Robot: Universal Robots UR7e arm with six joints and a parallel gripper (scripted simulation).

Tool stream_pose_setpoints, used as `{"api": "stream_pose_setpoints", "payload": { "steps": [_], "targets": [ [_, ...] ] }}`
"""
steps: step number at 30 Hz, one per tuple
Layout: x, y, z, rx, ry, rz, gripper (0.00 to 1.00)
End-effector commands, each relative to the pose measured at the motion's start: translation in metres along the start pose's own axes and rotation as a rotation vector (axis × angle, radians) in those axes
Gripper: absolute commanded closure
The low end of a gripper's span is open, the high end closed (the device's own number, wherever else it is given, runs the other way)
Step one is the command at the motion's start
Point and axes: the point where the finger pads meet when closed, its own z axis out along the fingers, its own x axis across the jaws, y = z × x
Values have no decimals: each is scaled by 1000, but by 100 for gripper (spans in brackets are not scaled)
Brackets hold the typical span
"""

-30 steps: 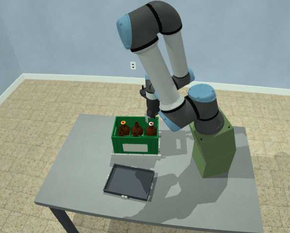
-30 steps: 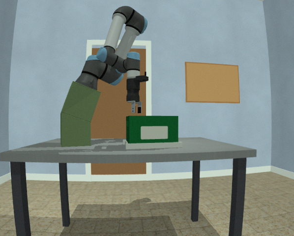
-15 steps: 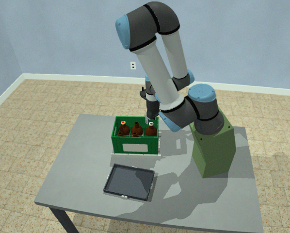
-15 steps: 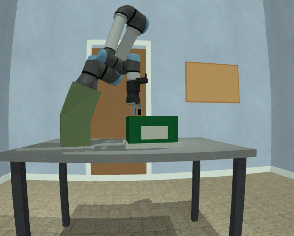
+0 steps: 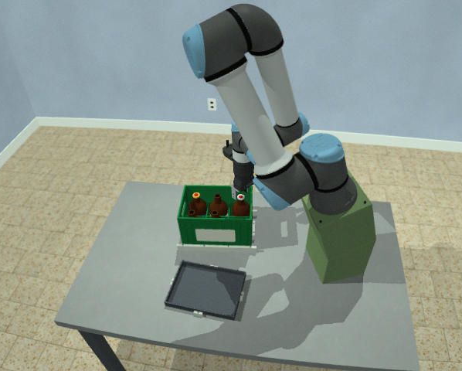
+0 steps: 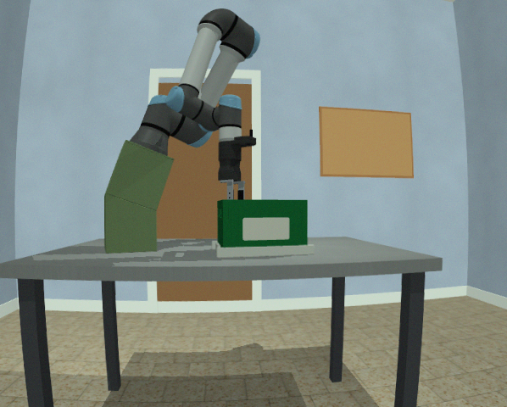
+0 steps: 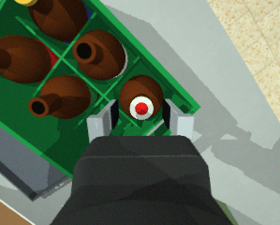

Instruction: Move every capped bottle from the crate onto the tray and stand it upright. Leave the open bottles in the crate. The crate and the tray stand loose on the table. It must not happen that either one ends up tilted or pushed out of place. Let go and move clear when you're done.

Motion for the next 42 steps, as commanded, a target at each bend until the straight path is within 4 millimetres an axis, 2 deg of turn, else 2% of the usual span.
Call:
{"api": "stream_pose_setpoints", "payload": {
  "steps": [1, 42],
  "targets": [
    [0, -2, 8, 4, 2, -2, 0],
    [1, -4, 44, 6, 3, -3, 0]
  ]
}}
